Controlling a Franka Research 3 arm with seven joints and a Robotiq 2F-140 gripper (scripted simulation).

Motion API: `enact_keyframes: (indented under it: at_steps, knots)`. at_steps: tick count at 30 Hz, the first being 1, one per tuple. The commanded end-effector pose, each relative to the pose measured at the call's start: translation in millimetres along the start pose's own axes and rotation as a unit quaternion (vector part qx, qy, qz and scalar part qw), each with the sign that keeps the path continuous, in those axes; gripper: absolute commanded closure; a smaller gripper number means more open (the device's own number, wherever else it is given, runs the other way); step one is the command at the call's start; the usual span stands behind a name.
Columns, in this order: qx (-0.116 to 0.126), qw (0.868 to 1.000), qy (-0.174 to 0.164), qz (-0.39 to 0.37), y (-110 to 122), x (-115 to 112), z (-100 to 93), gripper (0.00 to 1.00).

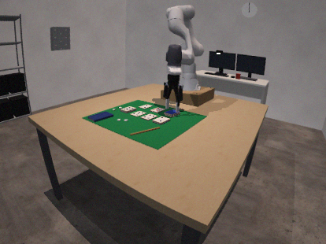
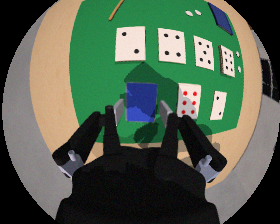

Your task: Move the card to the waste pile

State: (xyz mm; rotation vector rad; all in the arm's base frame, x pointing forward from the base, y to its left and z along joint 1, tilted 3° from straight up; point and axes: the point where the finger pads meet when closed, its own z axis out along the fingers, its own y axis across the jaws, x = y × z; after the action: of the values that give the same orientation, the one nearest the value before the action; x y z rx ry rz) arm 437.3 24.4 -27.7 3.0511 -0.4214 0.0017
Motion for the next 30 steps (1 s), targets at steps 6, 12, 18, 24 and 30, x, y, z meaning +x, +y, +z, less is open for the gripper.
enact_keyframes:
  at_steps: [6, 12, 18, 24, 30]
  knots:
    - [0.001, 1.0, 0.001, 0.001, -0.9, 1.3, 0.3, 0.5]
    - [0.001, 1.0, 0.001, 0.001, -1.0, 1.6, 1.8, 0.5]
    - [0.001, 1.0, 0.001, 0.001, -1.3, 2.1, 5.1, 0.5]
    - [0.001, 1.0, 0.001, 0.001, -1.5, 2.4, 7.3, 0.5]
    - [0.001, 1.0, 0.001, 0.001, -1.7, 2.7, 9.3, 0.5]
